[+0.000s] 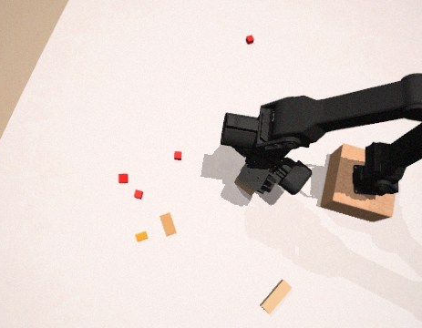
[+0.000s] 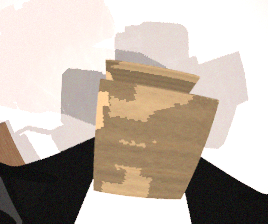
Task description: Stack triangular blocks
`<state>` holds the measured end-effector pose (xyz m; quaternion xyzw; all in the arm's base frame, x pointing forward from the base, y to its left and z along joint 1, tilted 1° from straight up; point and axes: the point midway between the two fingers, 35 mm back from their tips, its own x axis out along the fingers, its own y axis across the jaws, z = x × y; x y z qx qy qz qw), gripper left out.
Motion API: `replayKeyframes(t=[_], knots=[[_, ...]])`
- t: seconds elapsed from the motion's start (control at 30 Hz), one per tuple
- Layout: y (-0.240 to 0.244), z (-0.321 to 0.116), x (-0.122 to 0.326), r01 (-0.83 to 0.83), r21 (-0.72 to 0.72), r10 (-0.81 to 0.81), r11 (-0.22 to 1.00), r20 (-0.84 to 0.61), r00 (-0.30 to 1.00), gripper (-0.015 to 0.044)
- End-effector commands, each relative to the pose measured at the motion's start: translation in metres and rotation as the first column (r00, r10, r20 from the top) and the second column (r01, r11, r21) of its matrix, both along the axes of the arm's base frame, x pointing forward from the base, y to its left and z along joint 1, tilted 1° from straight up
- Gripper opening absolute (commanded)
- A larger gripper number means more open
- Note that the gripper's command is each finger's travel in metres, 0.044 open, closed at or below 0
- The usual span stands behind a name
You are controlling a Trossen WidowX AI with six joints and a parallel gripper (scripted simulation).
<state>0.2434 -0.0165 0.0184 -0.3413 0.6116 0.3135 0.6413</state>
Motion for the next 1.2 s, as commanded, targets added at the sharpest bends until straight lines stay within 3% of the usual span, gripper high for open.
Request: replayKeyframes(t=[0.0, 1.17], knots=[[0.0, -0.004, 0.0, 0.004, -0.002, -0.004, 1.0, -0.006, 1.0, 0.0], [0.006, -0.019, 0.003, 0.006, -0.003, -0.006, 1.0, -0.004, 1.0, 0.0]])
